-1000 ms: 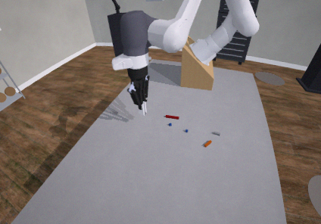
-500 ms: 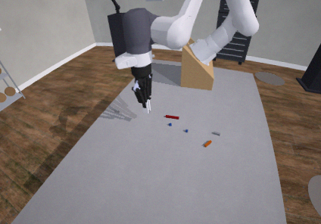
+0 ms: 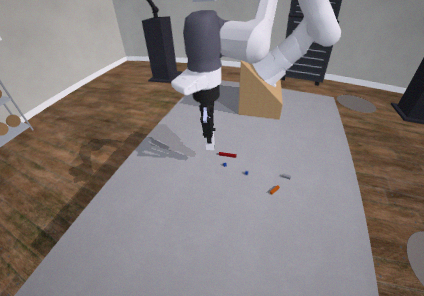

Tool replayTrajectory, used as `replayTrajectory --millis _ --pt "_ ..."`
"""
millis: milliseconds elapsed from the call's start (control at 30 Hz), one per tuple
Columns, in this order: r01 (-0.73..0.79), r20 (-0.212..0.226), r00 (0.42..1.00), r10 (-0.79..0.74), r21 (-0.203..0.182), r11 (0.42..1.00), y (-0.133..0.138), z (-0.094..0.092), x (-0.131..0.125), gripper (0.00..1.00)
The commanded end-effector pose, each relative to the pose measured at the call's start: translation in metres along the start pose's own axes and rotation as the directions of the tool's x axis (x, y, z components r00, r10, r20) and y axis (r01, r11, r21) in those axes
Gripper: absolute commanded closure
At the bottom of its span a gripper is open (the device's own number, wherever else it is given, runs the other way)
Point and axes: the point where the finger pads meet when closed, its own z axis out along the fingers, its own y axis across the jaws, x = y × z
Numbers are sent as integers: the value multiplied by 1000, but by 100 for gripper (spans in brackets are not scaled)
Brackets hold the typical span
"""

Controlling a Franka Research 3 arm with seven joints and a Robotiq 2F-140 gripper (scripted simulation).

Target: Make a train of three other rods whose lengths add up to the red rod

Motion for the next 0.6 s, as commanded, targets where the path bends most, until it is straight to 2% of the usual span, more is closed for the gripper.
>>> replayTrajectory --millis 0,233,567 --pt "166 -15 986 -166 8 986 -1 -2 -8 97" --pt "310 -19 951 -310 7 951 0 -2 -29 97" --pt "310 -19 950 -310 7 951 0 -2 -29 97"
